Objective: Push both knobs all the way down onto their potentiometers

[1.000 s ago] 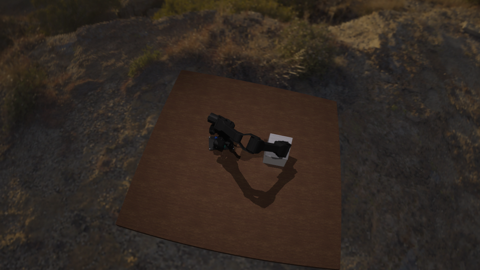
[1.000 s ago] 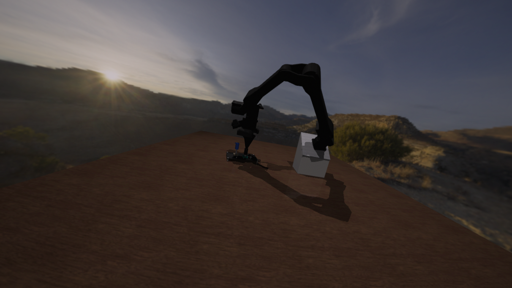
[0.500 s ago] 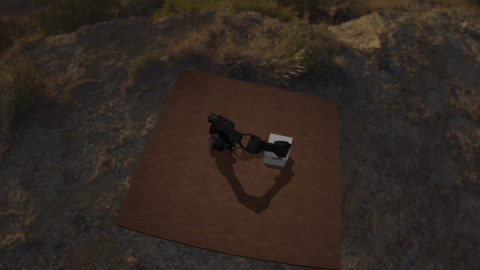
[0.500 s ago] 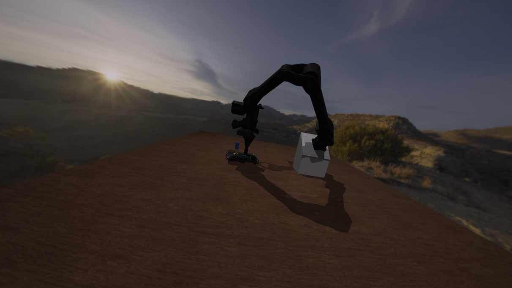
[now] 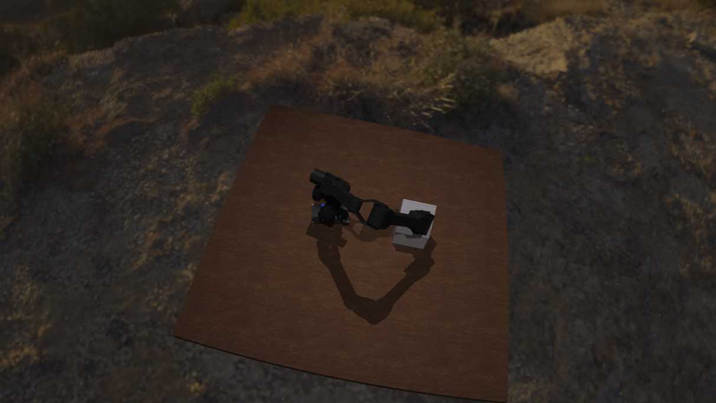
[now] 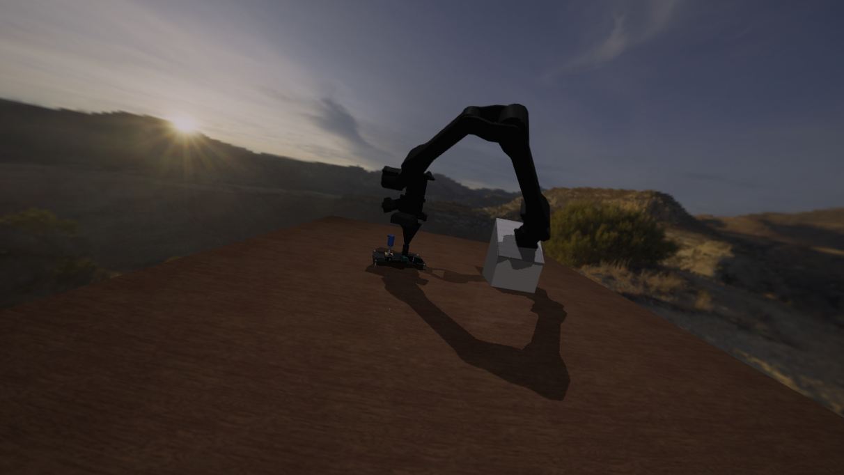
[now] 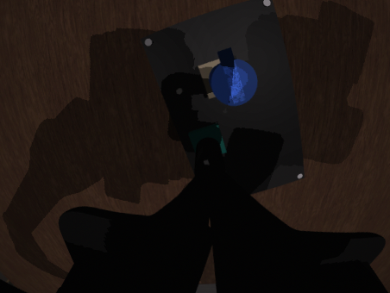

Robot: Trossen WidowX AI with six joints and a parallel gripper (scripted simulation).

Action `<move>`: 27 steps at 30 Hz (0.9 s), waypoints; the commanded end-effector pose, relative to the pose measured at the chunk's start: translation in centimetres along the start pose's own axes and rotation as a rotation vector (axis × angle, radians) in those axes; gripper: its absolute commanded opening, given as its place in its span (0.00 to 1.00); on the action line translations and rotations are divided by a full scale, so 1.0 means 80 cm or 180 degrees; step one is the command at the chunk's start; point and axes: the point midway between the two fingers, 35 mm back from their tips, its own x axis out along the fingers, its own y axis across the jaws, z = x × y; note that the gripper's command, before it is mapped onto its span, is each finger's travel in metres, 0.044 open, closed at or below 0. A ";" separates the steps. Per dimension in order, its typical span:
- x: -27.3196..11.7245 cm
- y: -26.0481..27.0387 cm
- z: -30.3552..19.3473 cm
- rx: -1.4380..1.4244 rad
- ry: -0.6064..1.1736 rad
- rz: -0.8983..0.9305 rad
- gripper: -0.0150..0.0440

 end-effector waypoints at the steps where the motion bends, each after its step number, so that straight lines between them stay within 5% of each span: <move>1: 0.006 0.001 0.000 -0.0014 0.0008 0.0004 0.25; 27: 0.009 0.002 0.000 -0.0014 0.0008 0.0004 0.25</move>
